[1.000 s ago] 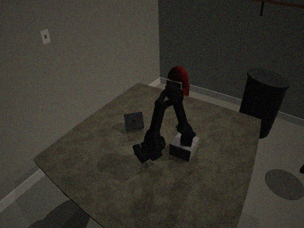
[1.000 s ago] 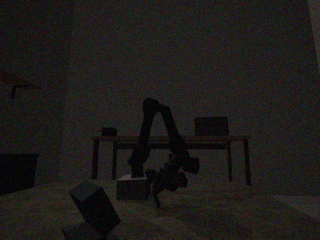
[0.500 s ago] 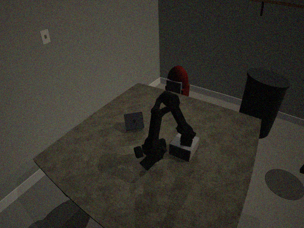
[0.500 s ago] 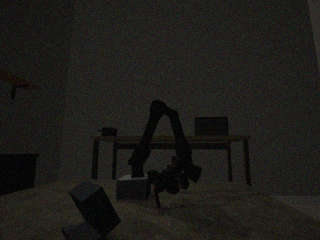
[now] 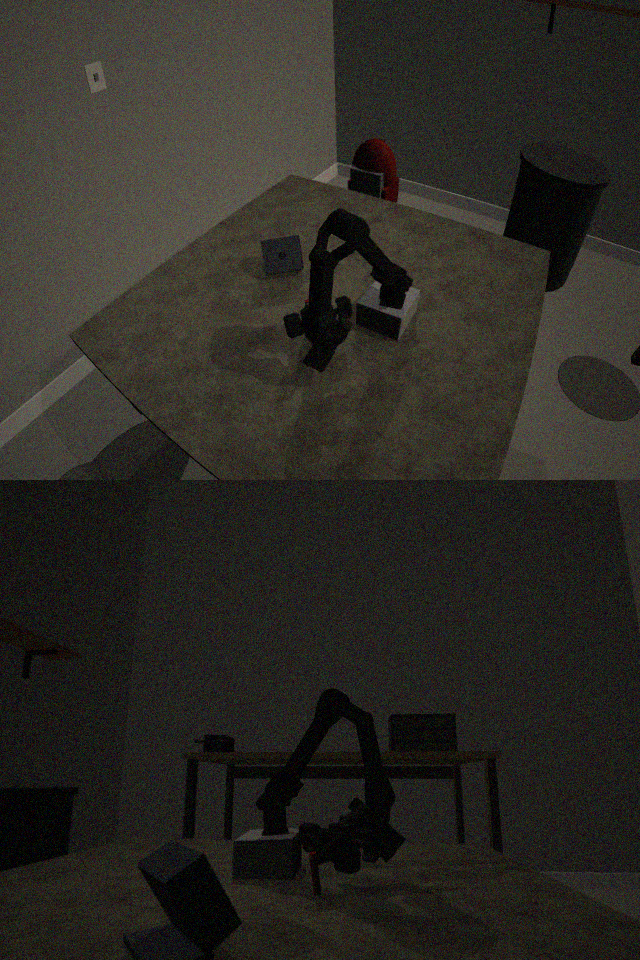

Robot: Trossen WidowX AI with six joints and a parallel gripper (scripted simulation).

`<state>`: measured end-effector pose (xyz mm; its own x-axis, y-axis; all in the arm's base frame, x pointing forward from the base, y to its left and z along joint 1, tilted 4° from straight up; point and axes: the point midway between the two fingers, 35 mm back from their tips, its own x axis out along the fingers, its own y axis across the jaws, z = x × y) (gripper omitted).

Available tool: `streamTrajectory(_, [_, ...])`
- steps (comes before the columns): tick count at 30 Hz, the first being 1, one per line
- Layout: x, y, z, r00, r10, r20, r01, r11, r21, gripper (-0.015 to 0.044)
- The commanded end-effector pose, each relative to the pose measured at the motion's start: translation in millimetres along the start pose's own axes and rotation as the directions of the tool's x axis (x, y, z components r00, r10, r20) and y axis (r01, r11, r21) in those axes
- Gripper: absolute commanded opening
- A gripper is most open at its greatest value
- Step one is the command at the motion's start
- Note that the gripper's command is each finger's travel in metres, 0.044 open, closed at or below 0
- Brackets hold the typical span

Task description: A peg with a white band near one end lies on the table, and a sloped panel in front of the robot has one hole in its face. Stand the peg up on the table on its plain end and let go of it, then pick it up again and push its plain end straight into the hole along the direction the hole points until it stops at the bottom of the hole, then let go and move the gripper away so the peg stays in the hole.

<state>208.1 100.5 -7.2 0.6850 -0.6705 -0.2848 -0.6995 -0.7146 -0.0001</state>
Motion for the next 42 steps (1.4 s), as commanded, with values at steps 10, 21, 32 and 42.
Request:
streamTrajectory(10, [-1.6,-1.3,3.4,1.000,-0.006,-0.008,0.006,1.000,-0.003,0.0049])
streamTrajectory(21, [-0.7,-2.3,6.8,1.000,-0.009,-0.006,0.009,1.000,0.009,0.0049])
streamTrajectory(32, [-2.9,-2.8,7.3,1.000,-0.012,-0.008,0.012,1.000,0.007,0.0049])
streamTrajectory(42, [-3.9,-3.2,9.4,1.000,-0.015,-0.012,0.015,1.000,0.004,0.0049])
